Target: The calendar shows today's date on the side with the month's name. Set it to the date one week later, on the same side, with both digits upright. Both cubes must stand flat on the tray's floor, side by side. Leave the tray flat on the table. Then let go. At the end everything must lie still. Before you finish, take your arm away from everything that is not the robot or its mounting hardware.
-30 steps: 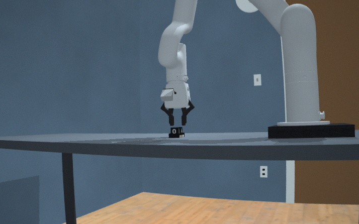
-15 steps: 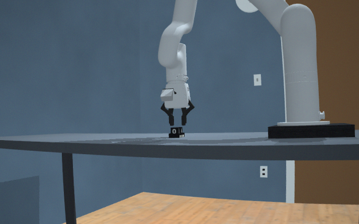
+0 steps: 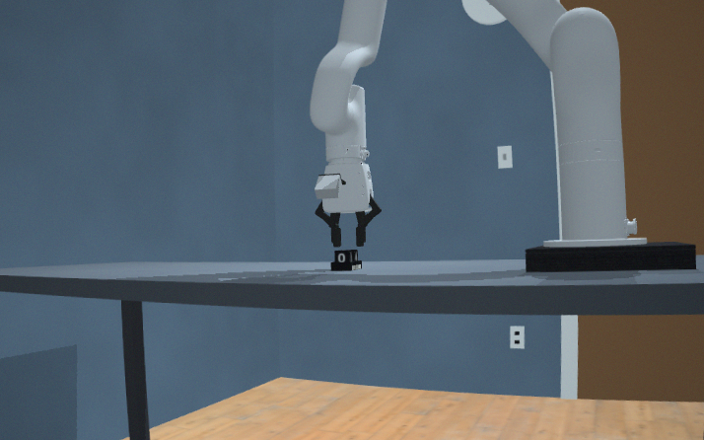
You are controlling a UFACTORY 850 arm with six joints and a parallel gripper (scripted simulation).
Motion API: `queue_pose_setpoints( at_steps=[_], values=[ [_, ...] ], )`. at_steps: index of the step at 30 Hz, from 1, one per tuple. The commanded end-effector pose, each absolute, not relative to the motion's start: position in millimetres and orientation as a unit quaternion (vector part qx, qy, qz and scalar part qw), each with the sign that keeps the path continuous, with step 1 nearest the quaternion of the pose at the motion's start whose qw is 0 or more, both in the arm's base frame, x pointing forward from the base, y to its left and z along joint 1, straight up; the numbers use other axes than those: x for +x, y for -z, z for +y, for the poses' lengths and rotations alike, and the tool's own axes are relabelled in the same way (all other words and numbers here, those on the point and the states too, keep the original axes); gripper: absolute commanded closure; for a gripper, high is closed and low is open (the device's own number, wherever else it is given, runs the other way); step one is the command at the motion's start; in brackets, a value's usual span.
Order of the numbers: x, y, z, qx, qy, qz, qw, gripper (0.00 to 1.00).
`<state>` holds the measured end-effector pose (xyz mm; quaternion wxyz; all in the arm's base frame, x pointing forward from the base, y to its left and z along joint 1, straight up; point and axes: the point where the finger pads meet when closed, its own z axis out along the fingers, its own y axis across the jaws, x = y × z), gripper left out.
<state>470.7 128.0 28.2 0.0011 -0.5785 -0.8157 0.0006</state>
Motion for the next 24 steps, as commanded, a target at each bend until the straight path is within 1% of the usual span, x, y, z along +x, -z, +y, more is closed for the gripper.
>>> queue_pose_setpoints(
  at_steps=[1,24],
  values=[
    [471.6,-28.8,128.2,-0.579,0.0,-0.816,0.001,0.53],
    [471.5,-10.8,128.2,-0.579,0.0,-0.816,0.001,0.53]
  ],
)
